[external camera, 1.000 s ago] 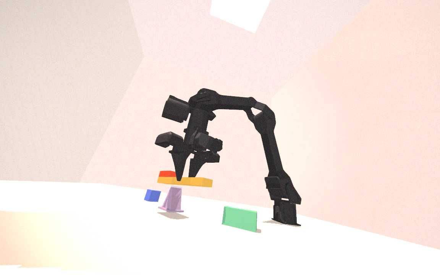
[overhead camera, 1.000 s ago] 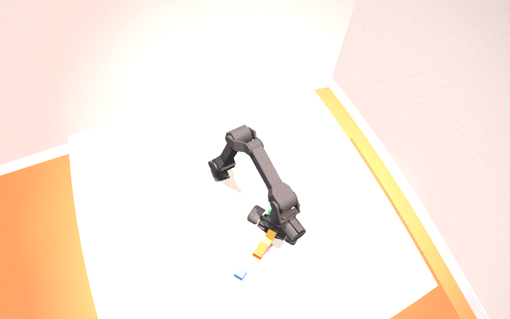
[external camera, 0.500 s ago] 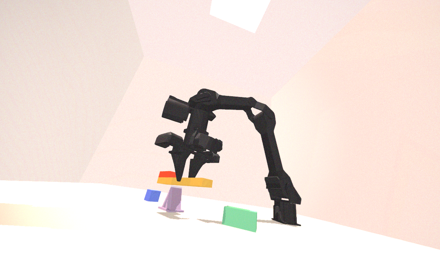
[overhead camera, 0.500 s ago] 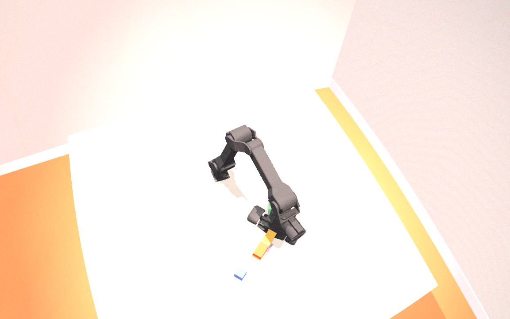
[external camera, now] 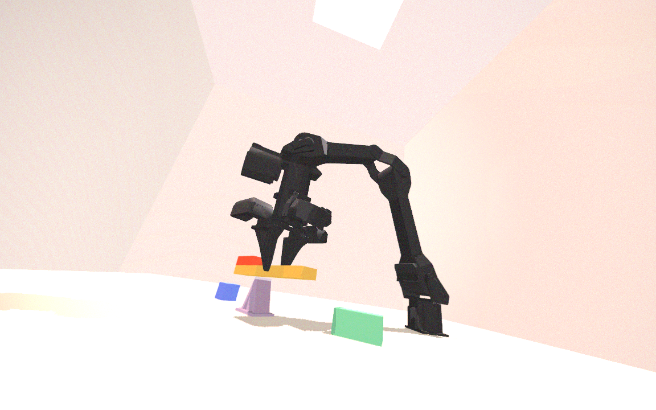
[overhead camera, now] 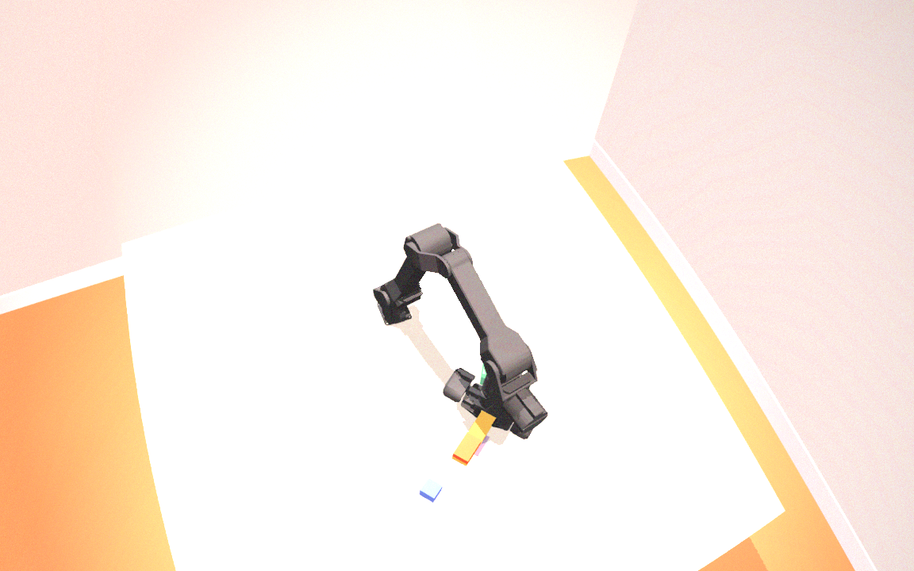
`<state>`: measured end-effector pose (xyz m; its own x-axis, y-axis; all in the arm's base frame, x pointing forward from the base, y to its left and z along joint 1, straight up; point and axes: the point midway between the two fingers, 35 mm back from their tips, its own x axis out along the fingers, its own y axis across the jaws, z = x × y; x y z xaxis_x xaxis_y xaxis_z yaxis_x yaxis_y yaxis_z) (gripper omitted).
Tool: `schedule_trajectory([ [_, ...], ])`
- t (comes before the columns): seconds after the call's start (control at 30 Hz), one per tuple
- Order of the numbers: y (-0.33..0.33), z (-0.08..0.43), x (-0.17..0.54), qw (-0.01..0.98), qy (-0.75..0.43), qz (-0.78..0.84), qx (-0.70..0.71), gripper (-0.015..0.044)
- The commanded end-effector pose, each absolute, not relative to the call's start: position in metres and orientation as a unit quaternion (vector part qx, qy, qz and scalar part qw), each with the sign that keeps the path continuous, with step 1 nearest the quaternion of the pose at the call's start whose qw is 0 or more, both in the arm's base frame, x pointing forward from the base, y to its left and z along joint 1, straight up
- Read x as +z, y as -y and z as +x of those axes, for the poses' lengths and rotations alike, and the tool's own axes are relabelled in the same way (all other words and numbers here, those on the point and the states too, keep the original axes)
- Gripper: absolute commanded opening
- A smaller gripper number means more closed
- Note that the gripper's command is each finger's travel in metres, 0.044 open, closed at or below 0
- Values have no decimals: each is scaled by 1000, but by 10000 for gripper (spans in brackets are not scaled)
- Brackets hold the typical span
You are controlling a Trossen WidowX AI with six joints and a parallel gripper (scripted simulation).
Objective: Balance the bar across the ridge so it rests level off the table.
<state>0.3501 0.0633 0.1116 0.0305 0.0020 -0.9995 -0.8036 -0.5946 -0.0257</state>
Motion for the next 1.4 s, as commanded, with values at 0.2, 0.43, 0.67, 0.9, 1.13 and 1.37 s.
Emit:
schedule_trajectory([
  [0.2,-64,351,110,323,-310,-641,623,0],
  [0.43,-64,351,110,323,-310,-641,623,0],
  [0.67,-64,351,109,323,-310,-641,623,0],
  [0.9,-64,351,109,323,-310,-641,623,0],
  [1.13,-64,350,108,323,-310,-641,623,0],
  [1.37,-64,350,107,323,-310,-641,623,0],
])
